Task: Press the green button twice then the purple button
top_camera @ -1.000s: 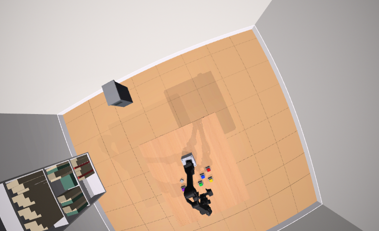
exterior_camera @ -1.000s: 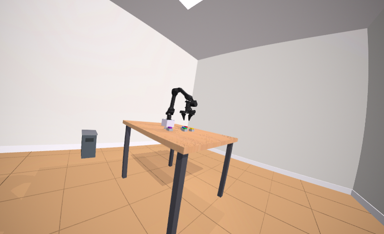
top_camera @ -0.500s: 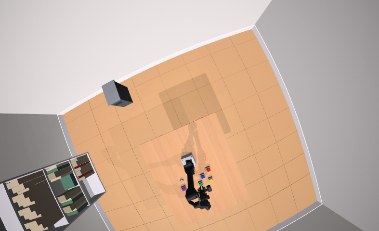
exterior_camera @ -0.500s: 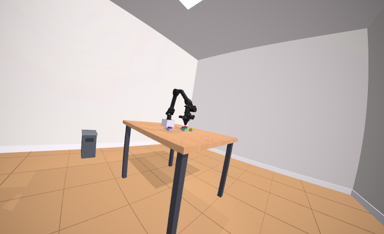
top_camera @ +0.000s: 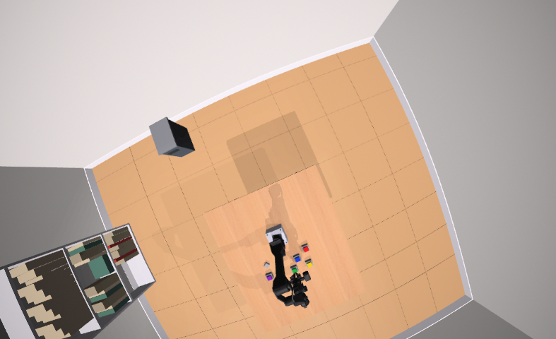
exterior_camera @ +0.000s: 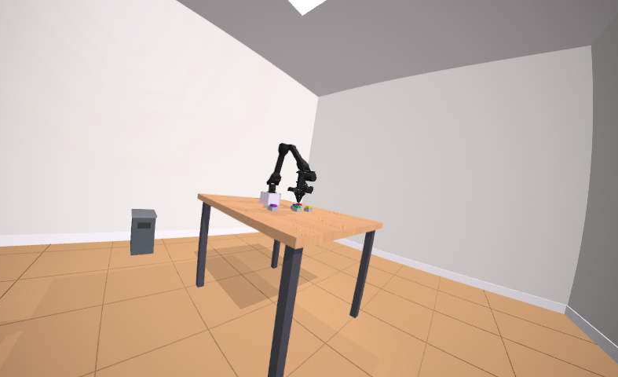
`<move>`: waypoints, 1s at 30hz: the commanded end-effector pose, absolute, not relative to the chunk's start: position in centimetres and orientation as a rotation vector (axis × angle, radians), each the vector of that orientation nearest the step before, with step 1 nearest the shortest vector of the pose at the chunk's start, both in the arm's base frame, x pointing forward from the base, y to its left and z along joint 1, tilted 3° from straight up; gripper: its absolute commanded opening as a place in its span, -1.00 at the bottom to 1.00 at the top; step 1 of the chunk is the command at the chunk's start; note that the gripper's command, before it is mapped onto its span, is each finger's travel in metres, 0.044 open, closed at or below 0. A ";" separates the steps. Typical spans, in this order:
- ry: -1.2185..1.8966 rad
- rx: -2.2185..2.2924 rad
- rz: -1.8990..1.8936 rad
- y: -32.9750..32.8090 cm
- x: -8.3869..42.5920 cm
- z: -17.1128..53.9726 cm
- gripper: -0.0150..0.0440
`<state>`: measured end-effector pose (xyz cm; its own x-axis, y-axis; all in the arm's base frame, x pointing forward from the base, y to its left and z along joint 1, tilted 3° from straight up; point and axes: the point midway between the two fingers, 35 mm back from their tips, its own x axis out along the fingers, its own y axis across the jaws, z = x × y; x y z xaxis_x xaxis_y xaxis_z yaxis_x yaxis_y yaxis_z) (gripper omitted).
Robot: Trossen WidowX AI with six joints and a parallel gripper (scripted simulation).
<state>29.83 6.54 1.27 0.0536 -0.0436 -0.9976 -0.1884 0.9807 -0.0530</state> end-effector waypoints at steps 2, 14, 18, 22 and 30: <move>1.524 -0.193 0.110 6.4 29.7 0.3 -0.42; 1.524 -0.193 0.110 6.3 29.7 -1.5 -0.42; 1.524 -0.193 0.110 6.3 29.7 -1.5 -0.42; 1.524 -0.193 0.110 6.3 29.7 -1.5 -0.42; 1.524 -0.193 0.110 6.3 29.7 -1.5 -0.42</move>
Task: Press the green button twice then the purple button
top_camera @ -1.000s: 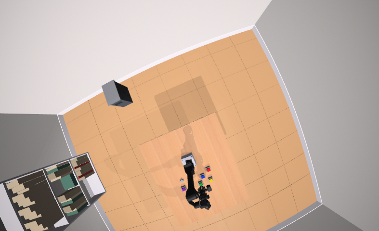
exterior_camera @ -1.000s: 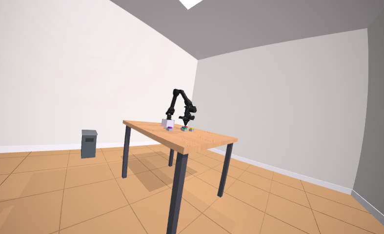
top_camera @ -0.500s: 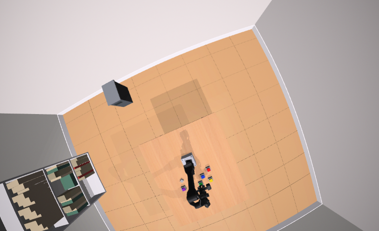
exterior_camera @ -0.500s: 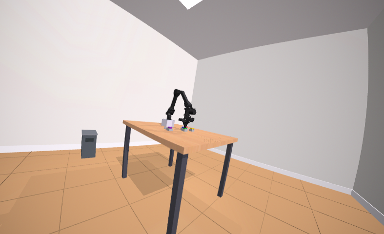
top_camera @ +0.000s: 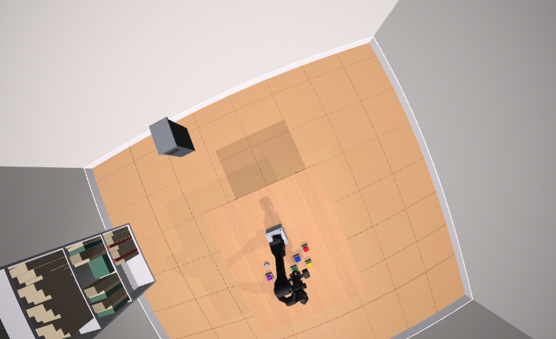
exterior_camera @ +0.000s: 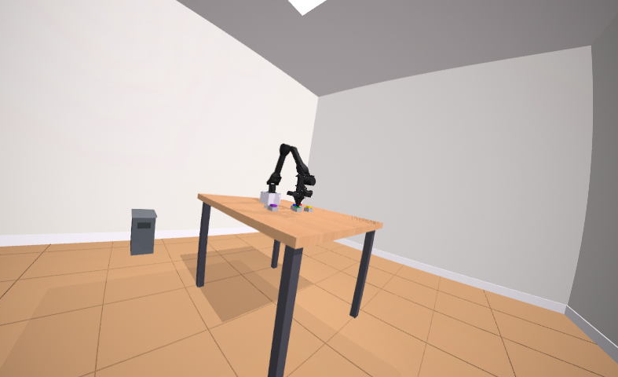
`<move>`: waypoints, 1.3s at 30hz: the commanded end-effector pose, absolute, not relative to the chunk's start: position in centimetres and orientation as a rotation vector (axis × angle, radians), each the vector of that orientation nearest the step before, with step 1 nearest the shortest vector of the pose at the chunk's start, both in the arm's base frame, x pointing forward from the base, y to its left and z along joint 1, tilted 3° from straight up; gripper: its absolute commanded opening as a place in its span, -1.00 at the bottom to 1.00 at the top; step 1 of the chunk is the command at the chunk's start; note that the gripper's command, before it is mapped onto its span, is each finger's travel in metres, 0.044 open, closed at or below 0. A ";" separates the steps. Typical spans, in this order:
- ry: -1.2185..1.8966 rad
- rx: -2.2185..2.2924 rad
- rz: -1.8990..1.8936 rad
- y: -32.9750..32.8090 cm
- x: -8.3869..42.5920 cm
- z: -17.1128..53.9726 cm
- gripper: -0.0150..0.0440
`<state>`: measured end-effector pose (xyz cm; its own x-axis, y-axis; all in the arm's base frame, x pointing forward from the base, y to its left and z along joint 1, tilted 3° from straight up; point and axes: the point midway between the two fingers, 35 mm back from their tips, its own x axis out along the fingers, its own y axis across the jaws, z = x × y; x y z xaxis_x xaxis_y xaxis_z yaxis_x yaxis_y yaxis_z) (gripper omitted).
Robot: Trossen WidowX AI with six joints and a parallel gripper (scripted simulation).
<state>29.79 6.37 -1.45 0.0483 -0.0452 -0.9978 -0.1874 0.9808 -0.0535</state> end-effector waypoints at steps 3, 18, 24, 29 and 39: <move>1.524 -0.193 0.110 6.3 29.7 -1.5 -0.42; 1.524 -0.193 0.110 6.5 29.6 1.4 -0.42; 1.524 -0.193 0.110 6.4 29.7 0.4 -0.42; 1.524 -0.193 0.110 6.4 29.7 -0.4 -0.42; 1.524 -0.193 0.110 6.3 29.7 -1.5 -0.42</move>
